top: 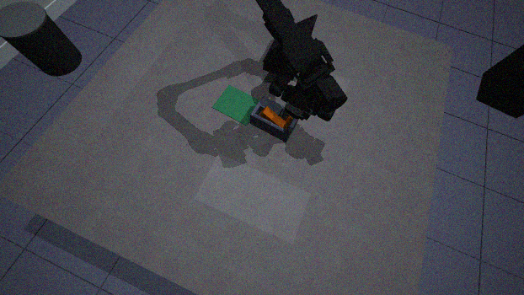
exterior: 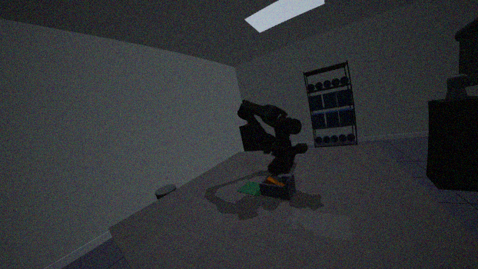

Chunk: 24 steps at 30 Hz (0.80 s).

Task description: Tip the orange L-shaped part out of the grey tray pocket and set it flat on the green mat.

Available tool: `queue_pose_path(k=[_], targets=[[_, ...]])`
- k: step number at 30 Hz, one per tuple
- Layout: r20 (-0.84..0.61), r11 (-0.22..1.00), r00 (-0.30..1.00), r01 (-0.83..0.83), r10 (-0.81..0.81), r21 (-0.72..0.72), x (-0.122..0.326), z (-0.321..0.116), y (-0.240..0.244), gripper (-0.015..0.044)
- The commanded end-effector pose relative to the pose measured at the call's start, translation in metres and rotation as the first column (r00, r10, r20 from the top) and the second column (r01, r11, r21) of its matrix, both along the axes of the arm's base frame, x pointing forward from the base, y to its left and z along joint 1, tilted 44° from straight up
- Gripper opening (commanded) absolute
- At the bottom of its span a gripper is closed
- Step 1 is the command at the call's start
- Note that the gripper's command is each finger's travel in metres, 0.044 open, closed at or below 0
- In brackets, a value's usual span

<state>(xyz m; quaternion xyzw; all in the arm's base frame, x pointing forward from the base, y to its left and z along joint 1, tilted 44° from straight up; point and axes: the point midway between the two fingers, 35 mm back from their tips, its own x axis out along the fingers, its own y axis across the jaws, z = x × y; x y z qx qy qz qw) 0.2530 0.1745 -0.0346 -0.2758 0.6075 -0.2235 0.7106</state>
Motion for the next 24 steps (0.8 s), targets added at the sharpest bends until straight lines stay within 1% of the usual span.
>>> queue_pose_path(k=[1,5,12,24], targets=[[0.001,1.0,1.0,-0.002,0.002,0.002,0.001,0.0,0.0,0.018],[-0.001,1.0,1.0,0.001,-0.001,0.0,0.001,-0.002,-0.002,0.018],[-0.012,1.0,1.0,0.015,-0.015,-0.014,0.009,-0.053,-0.052,0.018],[-0.013,1.0,1.0,0.015,-0.015,-0.015,0.01,-0.061,-0.06,0.018]])
